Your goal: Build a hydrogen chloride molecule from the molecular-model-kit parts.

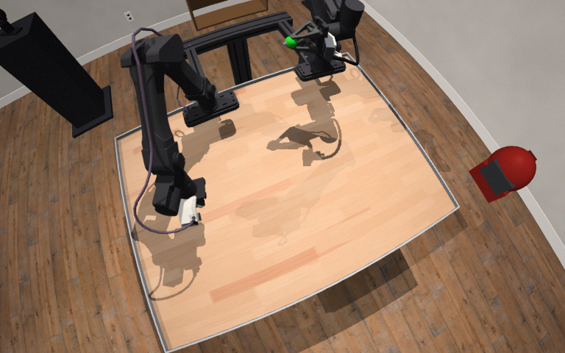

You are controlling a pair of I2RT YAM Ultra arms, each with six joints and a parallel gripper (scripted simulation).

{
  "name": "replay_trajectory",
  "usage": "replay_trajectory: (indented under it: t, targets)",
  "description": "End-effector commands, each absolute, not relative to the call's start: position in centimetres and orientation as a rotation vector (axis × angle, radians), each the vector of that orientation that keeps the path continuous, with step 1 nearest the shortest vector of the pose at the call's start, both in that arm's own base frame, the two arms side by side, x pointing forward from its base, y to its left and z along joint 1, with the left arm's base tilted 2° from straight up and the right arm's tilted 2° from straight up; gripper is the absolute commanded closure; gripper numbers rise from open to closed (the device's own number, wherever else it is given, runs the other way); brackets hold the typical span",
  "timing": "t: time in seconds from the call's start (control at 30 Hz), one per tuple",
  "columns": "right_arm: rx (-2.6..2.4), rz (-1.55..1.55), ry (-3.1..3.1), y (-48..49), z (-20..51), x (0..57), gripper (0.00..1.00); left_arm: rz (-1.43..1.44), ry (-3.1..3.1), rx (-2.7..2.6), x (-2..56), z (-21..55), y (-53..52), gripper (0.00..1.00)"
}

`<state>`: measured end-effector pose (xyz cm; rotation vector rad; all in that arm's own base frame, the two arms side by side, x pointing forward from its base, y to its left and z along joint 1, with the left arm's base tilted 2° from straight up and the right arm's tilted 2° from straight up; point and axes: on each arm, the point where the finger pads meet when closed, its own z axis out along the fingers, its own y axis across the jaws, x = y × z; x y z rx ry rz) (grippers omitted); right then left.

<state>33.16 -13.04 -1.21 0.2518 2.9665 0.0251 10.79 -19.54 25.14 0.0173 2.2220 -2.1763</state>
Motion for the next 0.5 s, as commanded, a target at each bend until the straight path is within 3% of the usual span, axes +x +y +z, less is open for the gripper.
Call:
replay_trajectory:
  t: [0.0, 0.47]
  targets:
    - [0.219, 0.041, 2.888, -12.0, 0.6, 34.5, 1.00, -2.160, 2.181, 0.107, 10.5, 26.6, -19.7, 1.00]
    - [0.123, 0.102, 2.786, -9.0, 3.0, 35.9, 1.00, -2.160, 2.181, 0.107, 10.5, 26.6, -19.7, 1.00]
